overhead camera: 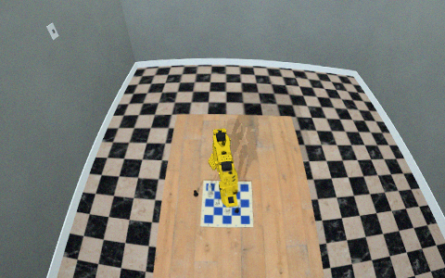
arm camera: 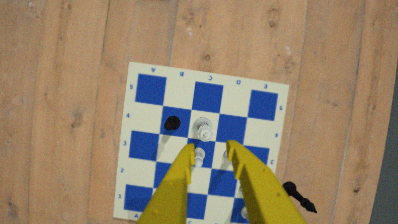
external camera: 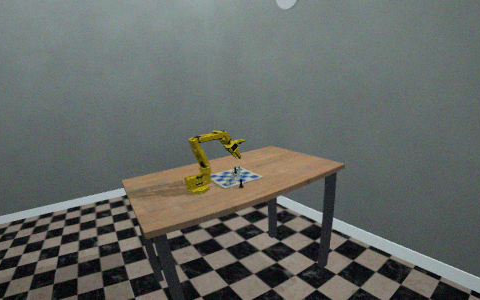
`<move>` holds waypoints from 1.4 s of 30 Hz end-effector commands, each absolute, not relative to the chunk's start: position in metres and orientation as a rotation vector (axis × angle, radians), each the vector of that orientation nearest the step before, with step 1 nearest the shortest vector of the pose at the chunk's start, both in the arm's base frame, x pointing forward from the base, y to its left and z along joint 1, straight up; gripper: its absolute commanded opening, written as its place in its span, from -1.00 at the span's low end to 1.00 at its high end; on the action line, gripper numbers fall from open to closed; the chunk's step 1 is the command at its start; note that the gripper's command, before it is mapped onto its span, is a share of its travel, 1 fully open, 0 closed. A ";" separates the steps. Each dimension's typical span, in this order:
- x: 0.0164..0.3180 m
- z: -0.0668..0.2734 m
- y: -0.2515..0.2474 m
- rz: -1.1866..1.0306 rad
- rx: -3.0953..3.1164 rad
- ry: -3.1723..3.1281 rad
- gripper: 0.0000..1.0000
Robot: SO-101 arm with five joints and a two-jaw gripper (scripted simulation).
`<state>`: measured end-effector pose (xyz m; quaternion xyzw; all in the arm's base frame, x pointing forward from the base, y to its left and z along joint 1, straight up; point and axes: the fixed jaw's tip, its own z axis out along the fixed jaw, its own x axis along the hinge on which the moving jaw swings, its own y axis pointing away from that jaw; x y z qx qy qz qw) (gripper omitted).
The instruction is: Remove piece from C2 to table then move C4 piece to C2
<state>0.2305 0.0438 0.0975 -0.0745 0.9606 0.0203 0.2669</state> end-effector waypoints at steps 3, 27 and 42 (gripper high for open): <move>0.229 0.092 0.047 0.064 -0.209 2.586 -0.76; 0.230 0.039 0.047 0.064 -0.209 2.586 -0.76; 0.230 0.028 0.047 0.063 -0.209 2.587 -0.76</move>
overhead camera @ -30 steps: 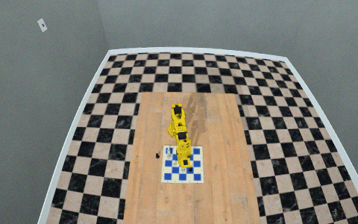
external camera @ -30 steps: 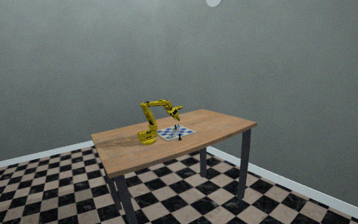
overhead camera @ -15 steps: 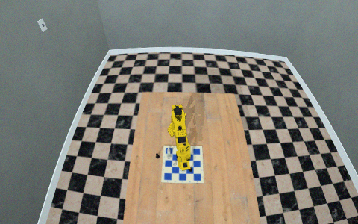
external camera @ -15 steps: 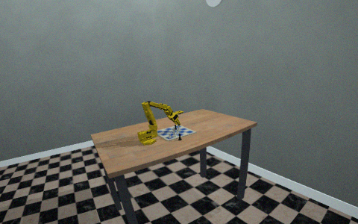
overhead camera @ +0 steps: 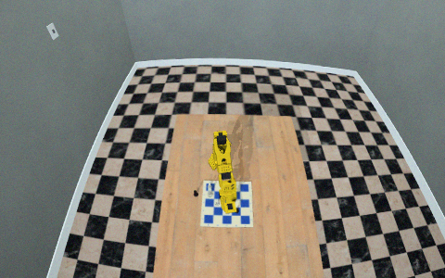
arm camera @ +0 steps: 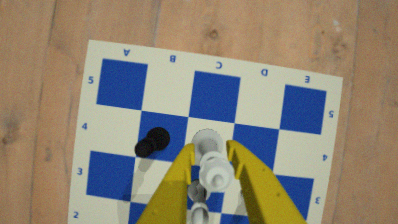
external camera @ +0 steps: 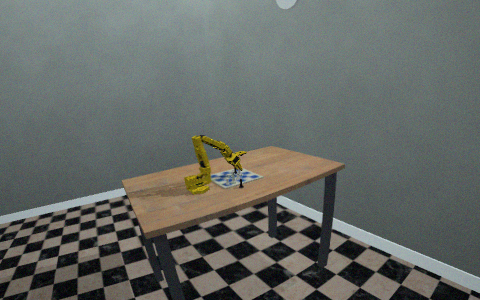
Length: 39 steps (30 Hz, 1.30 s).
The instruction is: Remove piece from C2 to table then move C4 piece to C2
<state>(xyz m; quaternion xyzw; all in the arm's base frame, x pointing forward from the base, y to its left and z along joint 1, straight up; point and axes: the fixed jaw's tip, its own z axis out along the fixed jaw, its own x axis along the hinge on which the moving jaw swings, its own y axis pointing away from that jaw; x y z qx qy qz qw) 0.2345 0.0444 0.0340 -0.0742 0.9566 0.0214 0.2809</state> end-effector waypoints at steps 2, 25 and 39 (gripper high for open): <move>0.230 0.028 0.047 0.063 -0.209 2.587 -0.76; 0.228 0.033 0.046 0.063 -0.209 2.587 -0.76; 0.230 0.037 0.047 0.063 -0.208 2.587 -0.76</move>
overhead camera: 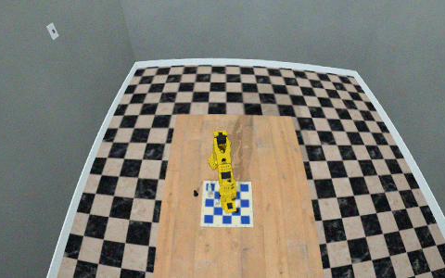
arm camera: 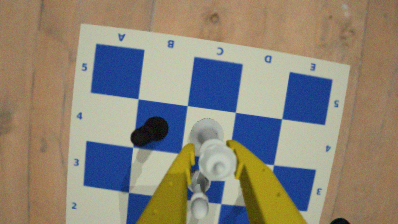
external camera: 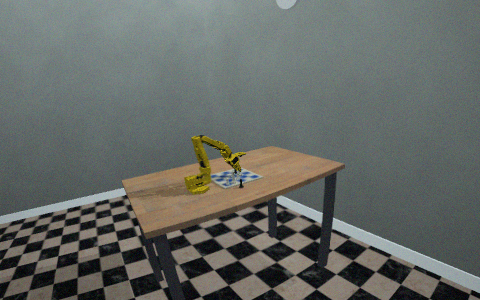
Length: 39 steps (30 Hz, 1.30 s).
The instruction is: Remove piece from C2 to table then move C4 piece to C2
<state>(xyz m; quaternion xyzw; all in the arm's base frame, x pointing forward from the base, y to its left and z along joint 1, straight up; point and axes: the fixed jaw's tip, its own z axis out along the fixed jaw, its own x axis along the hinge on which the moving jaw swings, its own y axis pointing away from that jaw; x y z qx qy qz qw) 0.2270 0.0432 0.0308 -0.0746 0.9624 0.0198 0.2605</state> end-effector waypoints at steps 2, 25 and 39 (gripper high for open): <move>0.231 0.039 0.047 0.063 -0.208 2.586 -0.76; 0.233 0.040 0.044 0.055 -0.206 2.586 -0.76; 0.233 0.037 0.041 0.050 -0.189 2.587 -0.76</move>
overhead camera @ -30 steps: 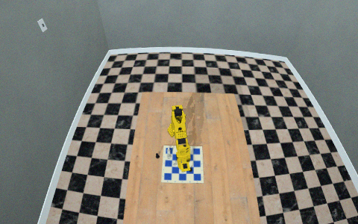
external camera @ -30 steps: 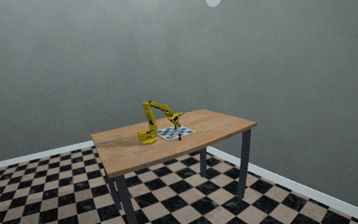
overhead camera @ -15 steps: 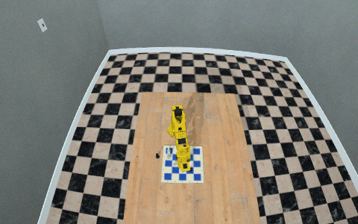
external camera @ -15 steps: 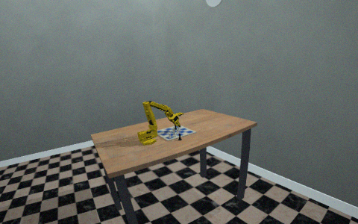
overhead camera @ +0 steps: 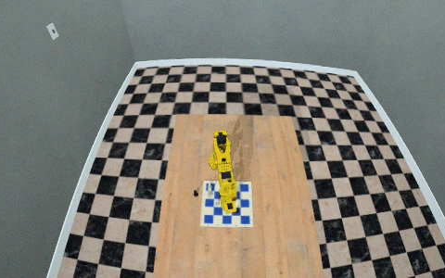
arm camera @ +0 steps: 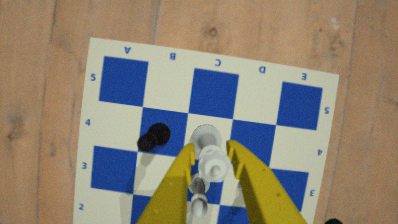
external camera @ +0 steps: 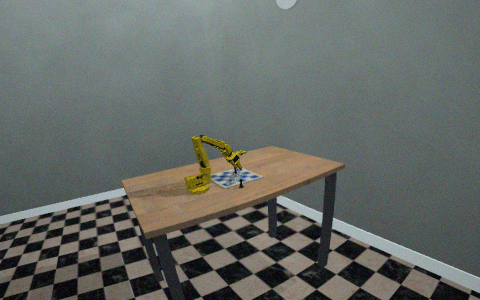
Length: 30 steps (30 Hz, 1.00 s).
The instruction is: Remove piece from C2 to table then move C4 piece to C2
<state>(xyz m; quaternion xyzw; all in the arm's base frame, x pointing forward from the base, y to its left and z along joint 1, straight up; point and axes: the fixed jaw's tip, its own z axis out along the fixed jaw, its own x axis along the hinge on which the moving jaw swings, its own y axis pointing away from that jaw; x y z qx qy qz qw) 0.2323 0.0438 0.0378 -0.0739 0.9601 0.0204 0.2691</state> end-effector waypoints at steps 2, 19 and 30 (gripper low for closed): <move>0.233 0.037 0.041 0.050 -0.189 2.587 -0.76; 0.231 0.033 0.038 0.045 -0.174 2.589 -0.76; 0.231 0.033 0.038 0.045 -0.174 2.589 -0.81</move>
